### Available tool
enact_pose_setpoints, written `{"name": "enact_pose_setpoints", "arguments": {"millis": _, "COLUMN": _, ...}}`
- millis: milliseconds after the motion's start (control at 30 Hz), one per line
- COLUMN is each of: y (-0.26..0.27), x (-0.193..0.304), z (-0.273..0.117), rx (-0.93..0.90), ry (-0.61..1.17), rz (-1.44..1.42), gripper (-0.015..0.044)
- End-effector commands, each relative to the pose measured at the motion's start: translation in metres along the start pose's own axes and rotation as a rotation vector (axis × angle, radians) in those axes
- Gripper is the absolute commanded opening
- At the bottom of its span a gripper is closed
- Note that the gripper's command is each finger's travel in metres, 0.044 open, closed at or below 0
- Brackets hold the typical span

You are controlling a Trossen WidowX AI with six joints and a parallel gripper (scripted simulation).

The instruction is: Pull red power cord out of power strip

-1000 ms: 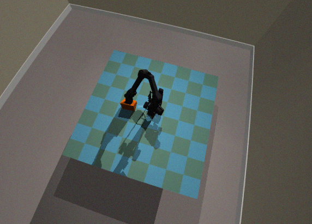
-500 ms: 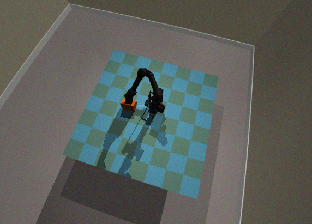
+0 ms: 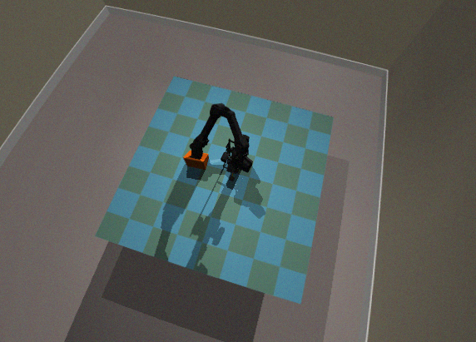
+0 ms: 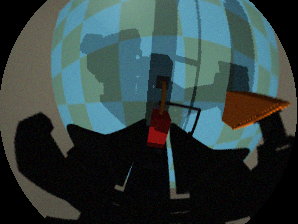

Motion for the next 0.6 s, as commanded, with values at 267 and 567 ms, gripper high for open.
{"name": "enact_pose_setpoints", "arguments": {"millis": 267, "y": -0.0001, "x": 0.0, "z": 0.0006, "rx": 0.0, "ry": 0.0, "rz": 0.0, "gripper": 0.0048}}
{"name": "enact_pose_setpoints", "arguments": {"millis": 567, "y": 0.0005, "x": -0.0039, "z": 0.0004, "rx": 0.0, "ry": -0.001, "rz": 0.001, "gripper": 0.0}}
Point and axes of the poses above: the point midway between the two fingers, 35 mm back from their tips, its own z axis out along the fingers, its own y axis across the jaws, x = y × z, the point moved 9 cm from there along -z, back along the fingers, and after that the axes turned 3 degrees about z, right-handed, at the moved point
